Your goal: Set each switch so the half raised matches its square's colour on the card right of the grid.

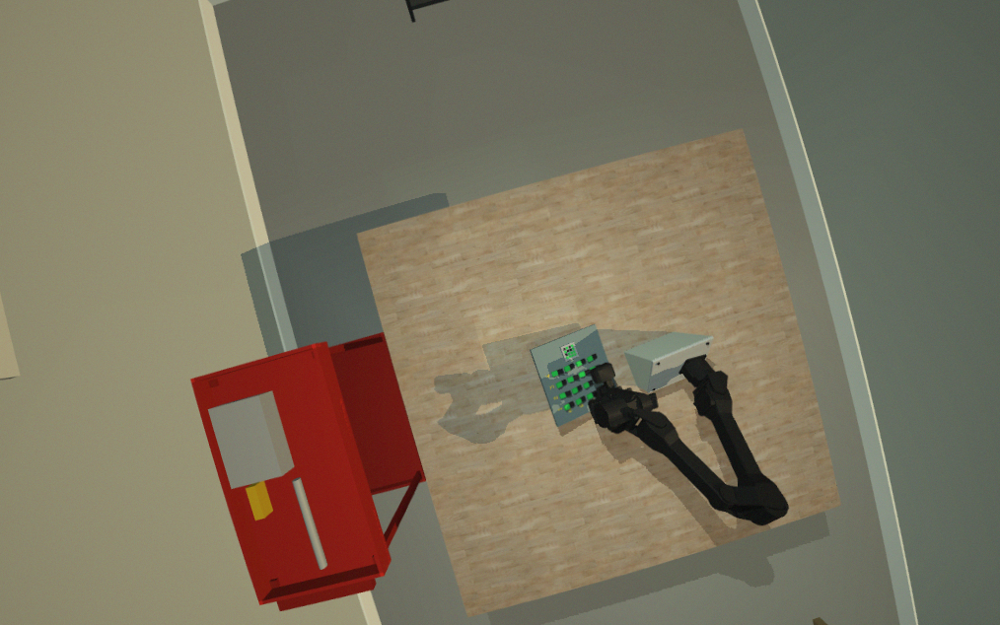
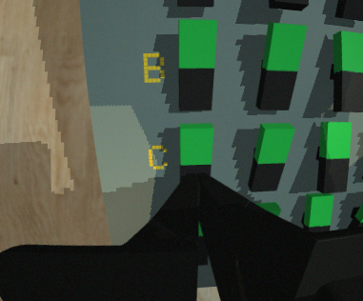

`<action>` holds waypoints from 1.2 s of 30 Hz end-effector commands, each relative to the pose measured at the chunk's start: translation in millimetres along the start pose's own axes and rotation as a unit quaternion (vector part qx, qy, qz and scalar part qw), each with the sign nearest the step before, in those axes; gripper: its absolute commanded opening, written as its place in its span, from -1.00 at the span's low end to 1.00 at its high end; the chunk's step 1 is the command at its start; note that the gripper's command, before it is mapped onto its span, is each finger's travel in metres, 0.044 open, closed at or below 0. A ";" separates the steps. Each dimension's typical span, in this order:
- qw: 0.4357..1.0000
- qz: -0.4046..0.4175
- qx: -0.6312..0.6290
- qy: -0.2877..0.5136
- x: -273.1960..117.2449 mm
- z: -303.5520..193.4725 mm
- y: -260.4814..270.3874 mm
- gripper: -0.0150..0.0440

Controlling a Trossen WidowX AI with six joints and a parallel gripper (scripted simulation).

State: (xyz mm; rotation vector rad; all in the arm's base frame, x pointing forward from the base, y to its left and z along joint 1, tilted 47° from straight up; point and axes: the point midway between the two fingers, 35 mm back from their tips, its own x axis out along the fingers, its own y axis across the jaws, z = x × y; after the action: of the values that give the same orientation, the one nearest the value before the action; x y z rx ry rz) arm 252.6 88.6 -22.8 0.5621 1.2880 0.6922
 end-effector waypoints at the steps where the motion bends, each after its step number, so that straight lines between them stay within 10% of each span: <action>1: 1.000 -0.001 0.000 0.000 -2.0 0.3 -0.4 -0.49; 8: 1.000 -0.001 0.002 0.013 -64.6 2.7 -0.8 -0.49; 36: 1.000 -0.003 -0.001 0.025 -25.2 21.3 -104.1 -0.49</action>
State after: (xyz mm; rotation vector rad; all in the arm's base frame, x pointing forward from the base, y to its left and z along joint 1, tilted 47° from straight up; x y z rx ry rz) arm 284.9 -3.6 -73.1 0.5346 1.3385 0.7097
